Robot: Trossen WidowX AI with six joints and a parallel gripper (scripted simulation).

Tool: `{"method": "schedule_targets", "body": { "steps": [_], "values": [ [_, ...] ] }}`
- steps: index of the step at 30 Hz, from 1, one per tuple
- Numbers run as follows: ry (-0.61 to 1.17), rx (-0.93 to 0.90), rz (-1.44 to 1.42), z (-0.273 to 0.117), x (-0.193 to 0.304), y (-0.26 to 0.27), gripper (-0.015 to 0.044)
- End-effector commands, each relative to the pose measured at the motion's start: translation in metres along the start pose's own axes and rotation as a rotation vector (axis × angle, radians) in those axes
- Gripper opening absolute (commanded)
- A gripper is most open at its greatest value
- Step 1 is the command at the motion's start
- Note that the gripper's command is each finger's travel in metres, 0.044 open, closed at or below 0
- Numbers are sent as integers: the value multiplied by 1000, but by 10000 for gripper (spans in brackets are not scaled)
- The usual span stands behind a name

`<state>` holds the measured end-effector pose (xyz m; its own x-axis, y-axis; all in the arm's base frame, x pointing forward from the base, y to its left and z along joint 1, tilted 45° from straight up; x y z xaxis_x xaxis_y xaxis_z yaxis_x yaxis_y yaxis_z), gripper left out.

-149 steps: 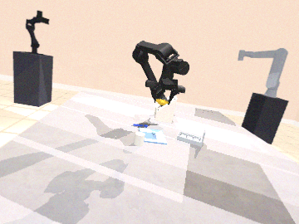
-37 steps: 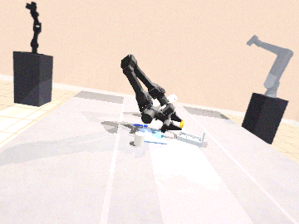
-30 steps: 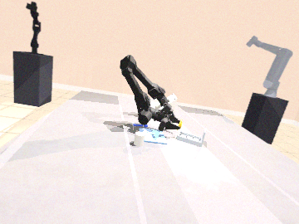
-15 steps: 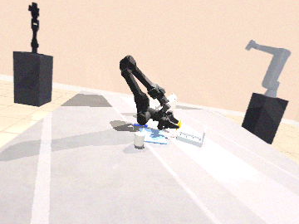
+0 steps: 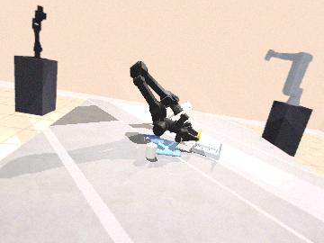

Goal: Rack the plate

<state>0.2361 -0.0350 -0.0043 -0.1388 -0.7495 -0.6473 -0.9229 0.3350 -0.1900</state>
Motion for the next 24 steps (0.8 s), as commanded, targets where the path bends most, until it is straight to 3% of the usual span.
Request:
{"method": "schedule_targets", "body": {
  "steps": [1,24],
  "values": [
    [0,-1,0,5,-1,0,0],
    [0,0,2,23,17,-1,0]
  ]
}}
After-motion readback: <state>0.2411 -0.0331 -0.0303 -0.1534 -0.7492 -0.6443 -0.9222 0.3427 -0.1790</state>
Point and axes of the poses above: the point midway between the two fingers, 35 mm back from their tips, its own z axis out along the fingers, its own y axis across the jaws, x = y × z, the point moved 8 cm from there along -z, back along the fingers, and after that the axes turned 6 degrees about z, right-handed, at the moved point
